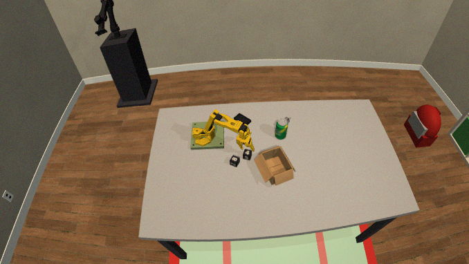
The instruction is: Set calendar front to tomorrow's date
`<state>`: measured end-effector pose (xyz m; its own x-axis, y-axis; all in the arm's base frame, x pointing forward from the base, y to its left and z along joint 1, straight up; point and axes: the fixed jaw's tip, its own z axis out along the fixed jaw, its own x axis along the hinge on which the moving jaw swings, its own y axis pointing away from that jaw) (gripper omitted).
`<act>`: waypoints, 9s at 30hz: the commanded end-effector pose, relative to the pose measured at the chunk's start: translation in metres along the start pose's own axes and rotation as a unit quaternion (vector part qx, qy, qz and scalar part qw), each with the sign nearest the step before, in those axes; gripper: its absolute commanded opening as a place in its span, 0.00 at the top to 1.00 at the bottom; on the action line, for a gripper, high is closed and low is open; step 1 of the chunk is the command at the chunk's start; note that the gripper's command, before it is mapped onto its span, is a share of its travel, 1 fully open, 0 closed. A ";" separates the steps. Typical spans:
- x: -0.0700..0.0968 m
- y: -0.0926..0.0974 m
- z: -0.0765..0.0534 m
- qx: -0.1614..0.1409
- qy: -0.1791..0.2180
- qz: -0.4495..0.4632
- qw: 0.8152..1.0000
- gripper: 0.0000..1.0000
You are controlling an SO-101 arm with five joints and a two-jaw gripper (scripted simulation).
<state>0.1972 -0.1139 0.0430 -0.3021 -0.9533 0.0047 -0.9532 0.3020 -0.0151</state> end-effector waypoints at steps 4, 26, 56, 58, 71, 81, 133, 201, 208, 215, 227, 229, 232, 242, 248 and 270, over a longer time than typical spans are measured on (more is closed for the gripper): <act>0.001 0.003 0.006 -0.013 -0.003 0.001 1.000 0.65; 0.002 0.003 0.008 -0.013 -0.003 0.001 1.000 0.65; 0.001 0.004 0.042 -0.013 -0.003 0.001 1.000 0.65; 0.001 0.004 0.044 -0.013 -0.003 0.001 1.000 0.65; 0.001 0.004 0.046 -0.013 -0.003 0.001 1.000 0.65; 0.001 0.003 0.046 -0.013 -0.003 0.001 1.000 0.66; 0.001 -0.002 0.046 -0.013 -0.003 0.001 1.000 0.83; -0.039 -0.008 -0.003 -0.013 -0.004 -0.084 0.996 1.00; -0.085 -0.005 -0.003 -0.014 -0.004 -0.178 0.984 1.00; -0.158 0.022 -0.004 -0.014 -0.003 -0.335 0.942 1.00; -0.223 0.078 -0.004 -0.014 -0.003 -0.499 0.866 1.00; -0.229 0.085 -0.004 -0.014 -0.002 -0.516 0.857 1.00; -0.233 0.092 -0.004 -0.014 -0.002 -0.531 0.848 1.00; -0.238 0.097 -0.009 -0.007 -0.005 -0.537 0.844 1.00; -0.238 0.097 -0.009 -0.007 -0.005 -0.537 0.844 1.00; -0.239 0.096 -0.009 -0.007 -0.005 -0.539 0.842 1.00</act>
<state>0.1780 0.1410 0.0480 0.7347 -0.6784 0.0000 -0.6784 -0.7347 0.0101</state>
